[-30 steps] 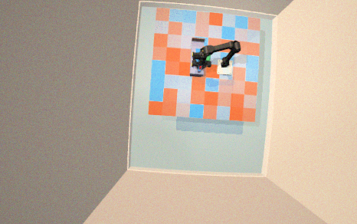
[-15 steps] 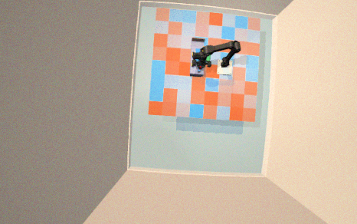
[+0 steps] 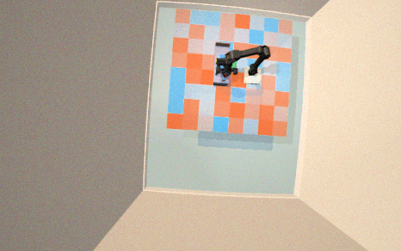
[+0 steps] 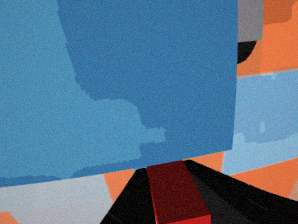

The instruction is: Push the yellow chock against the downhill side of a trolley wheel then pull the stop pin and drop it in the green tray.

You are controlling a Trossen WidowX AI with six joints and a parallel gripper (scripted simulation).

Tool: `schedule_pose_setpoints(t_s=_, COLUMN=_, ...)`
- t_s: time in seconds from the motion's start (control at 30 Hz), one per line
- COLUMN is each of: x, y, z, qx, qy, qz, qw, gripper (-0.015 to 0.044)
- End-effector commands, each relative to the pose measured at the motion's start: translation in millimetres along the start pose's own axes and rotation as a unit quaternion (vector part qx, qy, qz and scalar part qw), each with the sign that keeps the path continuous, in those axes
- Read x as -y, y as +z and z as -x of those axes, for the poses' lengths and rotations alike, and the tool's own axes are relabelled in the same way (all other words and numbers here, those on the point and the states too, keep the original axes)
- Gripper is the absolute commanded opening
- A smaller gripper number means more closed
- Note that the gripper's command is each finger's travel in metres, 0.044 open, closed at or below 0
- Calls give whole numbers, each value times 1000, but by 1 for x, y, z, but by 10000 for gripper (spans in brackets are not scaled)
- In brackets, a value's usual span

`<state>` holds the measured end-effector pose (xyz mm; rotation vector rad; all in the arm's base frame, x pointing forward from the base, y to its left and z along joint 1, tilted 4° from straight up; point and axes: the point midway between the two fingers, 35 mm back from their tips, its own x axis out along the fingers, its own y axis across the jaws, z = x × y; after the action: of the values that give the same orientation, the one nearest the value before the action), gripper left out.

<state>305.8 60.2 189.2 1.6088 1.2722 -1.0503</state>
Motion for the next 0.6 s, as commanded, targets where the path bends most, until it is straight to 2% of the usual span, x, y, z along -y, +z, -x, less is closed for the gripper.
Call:
schedule_pose_setpoints(t_s=0.0, x=0, y=-1, z=5, qx=-2, qy=2, qz=1, qw=1000, gripper=0)
schedule_pose_setpoints(t_s=0.57, x=0, y=-2, z=17, qx=-2, qy=2, qz=1, qw=1000, gripper=0)
